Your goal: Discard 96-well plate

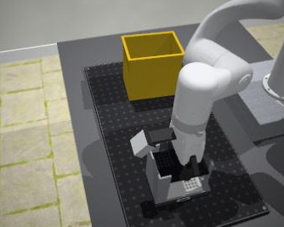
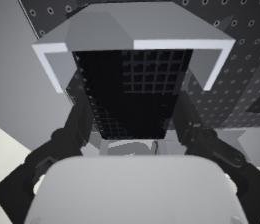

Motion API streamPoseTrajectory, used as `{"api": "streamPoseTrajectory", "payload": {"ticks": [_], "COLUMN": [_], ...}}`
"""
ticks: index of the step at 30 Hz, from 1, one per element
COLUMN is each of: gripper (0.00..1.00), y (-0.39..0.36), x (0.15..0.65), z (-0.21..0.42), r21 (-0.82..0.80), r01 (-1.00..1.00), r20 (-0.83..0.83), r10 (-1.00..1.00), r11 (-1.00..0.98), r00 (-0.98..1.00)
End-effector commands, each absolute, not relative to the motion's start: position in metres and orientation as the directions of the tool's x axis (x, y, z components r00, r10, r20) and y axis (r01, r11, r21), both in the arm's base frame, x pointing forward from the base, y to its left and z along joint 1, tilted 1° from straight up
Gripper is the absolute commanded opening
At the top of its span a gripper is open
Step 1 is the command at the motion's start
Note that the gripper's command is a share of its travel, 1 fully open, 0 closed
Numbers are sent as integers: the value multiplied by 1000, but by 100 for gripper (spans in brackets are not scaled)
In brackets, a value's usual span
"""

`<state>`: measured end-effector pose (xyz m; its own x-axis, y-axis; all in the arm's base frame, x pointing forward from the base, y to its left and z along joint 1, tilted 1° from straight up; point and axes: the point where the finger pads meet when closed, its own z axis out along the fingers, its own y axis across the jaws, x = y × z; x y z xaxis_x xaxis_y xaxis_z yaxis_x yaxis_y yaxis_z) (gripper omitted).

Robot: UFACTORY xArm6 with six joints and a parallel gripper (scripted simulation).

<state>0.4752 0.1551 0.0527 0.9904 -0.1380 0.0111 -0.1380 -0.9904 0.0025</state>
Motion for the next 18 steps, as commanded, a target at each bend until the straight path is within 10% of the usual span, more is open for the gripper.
{"api": "streamPoseTrajectory", "payload": {"ticks": [1,18], "gripper": [0,0], "y": [156,156], "x": [477,476], "z": [61,86], "r21": [0,0], "r01": [-138,-138], "r20": [15,15], "r10": [-138,-138], "r11": [-990,-990], "r00": [990,990]}}
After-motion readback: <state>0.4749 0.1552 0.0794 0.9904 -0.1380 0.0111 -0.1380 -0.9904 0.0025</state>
